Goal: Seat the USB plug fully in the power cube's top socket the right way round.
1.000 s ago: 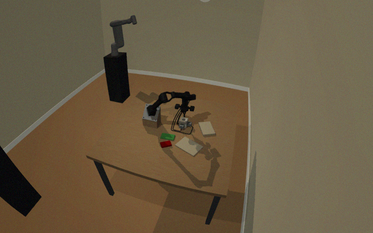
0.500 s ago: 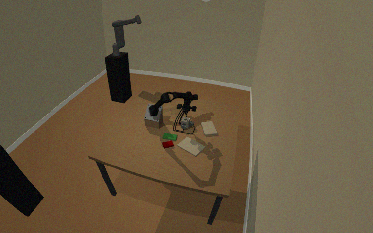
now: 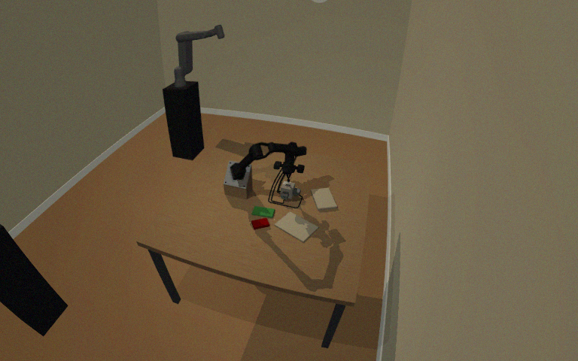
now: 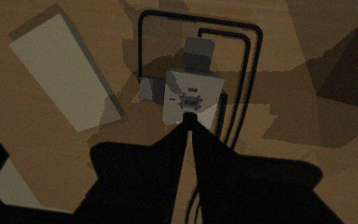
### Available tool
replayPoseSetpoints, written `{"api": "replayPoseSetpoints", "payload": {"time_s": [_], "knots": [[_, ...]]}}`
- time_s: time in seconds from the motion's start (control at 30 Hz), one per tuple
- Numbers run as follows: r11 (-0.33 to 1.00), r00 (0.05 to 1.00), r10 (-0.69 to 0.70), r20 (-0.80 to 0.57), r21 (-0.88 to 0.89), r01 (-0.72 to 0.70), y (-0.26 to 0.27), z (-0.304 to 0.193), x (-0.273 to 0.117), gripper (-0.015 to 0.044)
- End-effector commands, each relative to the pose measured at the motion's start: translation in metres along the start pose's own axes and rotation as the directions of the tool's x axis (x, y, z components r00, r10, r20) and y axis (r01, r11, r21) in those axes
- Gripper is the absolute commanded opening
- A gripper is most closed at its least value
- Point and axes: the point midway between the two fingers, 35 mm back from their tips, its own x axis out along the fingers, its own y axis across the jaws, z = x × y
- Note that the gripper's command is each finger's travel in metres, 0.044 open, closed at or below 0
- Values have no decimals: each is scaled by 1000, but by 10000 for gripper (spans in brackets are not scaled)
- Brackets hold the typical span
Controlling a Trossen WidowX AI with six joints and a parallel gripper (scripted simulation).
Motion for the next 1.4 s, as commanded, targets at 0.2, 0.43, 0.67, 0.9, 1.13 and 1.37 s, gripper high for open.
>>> {"api": "replayPoseSetpoints", "payload": {"time_s": [0.2, 0.43, 0.67, 0.9, 1.13, 1.37], "knots": [[1000, 1000, 4, 8, 13, -4, 0, 1, 2, 0], [1000, 1000, 4, 10, 19, -4, 0, 2, 2, 0], [1000, 1000, 3, 12, 25, -4, 0, 2, 3, 0], [1000, 1000, 3, 15, 31, -4, 0, 2, 4, 0], [999, 1000, 3, 17, 37, -4, 0, 3, 5, 0], [999, 1000, 3, 20, 43, -4, 0, 3, 6, 0]]}}
